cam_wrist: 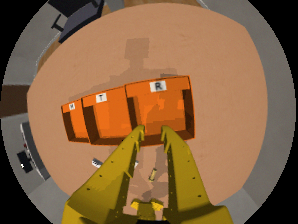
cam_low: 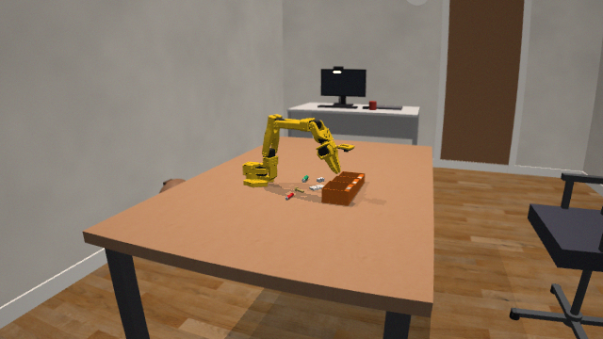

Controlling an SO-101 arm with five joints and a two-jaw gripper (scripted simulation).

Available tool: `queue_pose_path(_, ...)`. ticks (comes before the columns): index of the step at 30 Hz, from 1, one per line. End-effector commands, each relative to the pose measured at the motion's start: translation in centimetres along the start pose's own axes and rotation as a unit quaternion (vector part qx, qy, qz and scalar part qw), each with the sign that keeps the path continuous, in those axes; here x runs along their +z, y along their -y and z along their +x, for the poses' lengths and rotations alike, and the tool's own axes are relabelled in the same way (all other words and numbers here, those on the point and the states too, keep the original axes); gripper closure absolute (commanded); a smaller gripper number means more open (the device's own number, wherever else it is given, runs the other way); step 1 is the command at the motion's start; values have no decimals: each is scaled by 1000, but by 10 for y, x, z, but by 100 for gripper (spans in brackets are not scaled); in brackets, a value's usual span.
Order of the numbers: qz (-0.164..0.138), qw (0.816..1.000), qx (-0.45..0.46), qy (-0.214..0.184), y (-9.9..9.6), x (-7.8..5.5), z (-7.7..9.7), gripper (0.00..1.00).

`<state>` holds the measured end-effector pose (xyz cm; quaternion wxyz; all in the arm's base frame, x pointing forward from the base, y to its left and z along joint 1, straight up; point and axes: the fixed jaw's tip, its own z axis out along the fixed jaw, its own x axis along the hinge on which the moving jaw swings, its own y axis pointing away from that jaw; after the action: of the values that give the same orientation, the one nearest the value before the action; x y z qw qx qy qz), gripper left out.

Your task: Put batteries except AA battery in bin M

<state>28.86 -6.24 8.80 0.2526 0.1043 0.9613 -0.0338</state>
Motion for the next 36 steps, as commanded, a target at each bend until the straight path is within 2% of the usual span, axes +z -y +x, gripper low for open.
queue_pose_path(1, -11, 999, -14, 40, -13, -14, -12, 93)
queue_pose_path(9, -45, 996, -68, 41, -50, -15, -3, 93)
queue_pose_path(14, -58, 993, -90, 41, -64, -16, 1, 93)
queue_pose_path(36, -62, 993, -96, 39, -68, -16, 3, 93)
